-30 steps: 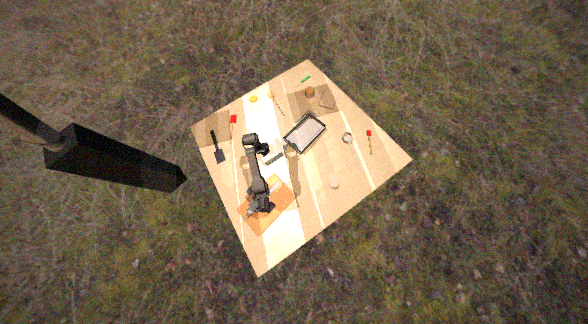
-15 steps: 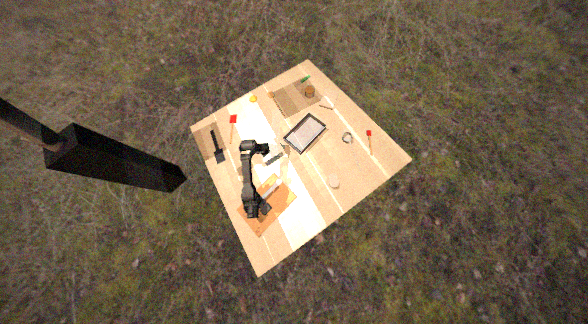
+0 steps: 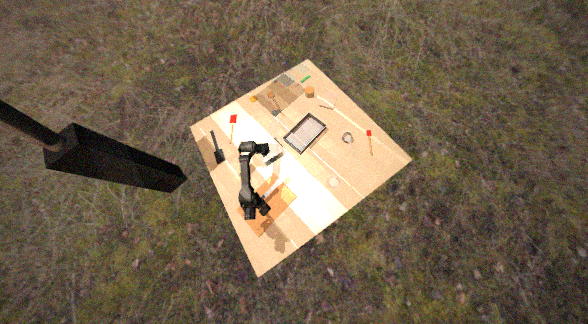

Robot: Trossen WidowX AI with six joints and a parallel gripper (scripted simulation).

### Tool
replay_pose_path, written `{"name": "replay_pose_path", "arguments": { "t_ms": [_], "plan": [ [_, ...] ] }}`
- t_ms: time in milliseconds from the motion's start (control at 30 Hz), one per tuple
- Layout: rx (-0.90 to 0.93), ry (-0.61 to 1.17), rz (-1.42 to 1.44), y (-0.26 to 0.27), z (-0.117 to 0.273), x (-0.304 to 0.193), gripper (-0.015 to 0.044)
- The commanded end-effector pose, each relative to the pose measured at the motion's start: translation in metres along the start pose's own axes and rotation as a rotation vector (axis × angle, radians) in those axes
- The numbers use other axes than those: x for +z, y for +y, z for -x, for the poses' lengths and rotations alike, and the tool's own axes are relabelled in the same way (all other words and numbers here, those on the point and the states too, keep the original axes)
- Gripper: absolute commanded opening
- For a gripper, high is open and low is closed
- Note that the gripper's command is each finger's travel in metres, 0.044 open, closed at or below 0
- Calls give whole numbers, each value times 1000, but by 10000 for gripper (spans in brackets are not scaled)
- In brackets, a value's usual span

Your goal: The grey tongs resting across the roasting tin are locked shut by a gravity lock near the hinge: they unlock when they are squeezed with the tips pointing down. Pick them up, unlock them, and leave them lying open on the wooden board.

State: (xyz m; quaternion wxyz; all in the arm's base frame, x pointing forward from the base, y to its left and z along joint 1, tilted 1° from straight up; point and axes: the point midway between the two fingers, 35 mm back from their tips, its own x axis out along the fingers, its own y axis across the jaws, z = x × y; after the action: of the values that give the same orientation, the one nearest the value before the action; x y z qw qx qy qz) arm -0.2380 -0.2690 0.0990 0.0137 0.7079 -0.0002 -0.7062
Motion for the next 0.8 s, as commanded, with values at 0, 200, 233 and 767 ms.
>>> {"name": "replay_pose_path", "arguments": {
  "t_ms": [0,200,233,767],
  "plan": [
    [4,2,4,1,-5,0,-150],
    [4,2,4,2,-15,1,-150],
    [4,2,4,2,-16,1,-150],
    [4,2,4,4,-43,3,-150]
  ]
}}
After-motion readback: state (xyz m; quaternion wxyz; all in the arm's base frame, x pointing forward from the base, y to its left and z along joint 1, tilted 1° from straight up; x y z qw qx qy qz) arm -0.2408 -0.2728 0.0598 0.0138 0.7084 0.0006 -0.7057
